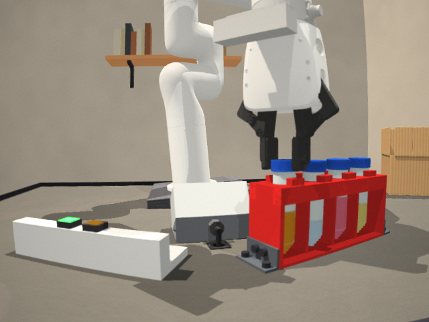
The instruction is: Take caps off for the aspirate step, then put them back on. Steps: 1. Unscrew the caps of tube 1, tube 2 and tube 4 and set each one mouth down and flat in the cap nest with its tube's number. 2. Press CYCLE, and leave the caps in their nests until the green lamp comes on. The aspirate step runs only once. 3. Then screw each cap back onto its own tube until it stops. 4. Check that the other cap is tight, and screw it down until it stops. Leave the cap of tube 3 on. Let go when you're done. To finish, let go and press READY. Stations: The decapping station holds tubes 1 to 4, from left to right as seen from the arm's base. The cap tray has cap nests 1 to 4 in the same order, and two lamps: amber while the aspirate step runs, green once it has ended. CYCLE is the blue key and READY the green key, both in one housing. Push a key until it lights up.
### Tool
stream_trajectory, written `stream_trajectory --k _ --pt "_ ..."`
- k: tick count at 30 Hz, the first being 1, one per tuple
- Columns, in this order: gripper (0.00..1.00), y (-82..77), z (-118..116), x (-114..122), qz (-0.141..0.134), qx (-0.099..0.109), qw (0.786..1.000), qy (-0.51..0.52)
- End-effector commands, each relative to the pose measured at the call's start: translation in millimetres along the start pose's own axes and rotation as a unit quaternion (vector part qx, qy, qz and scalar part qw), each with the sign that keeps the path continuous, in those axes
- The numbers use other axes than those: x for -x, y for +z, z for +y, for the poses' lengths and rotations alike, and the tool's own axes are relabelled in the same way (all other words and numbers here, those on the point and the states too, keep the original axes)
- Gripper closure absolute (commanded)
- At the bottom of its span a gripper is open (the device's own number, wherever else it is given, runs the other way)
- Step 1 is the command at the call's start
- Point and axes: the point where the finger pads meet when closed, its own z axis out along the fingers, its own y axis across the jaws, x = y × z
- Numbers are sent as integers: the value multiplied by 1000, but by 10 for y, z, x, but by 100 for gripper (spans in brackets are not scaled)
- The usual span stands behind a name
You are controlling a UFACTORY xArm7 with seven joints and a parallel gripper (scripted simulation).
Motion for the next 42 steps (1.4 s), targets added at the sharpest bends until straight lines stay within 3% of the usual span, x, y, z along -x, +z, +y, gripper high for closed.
stream_trajectory --k 1,10,20,29,30,42 --pt "100 -11 -15 -5 1 -2 998 69" --pt "100 -7 -15 -5 1 -2 983 185" --pt "100 -2 -14 -4 1 -2 939 345" --pt "100 -1 -14 -5 0 -2 929 369" --pt "54 -1 -14 -5 1 -2 929 369" --pt "54 -1 -14 -4 1 -2 929 369"
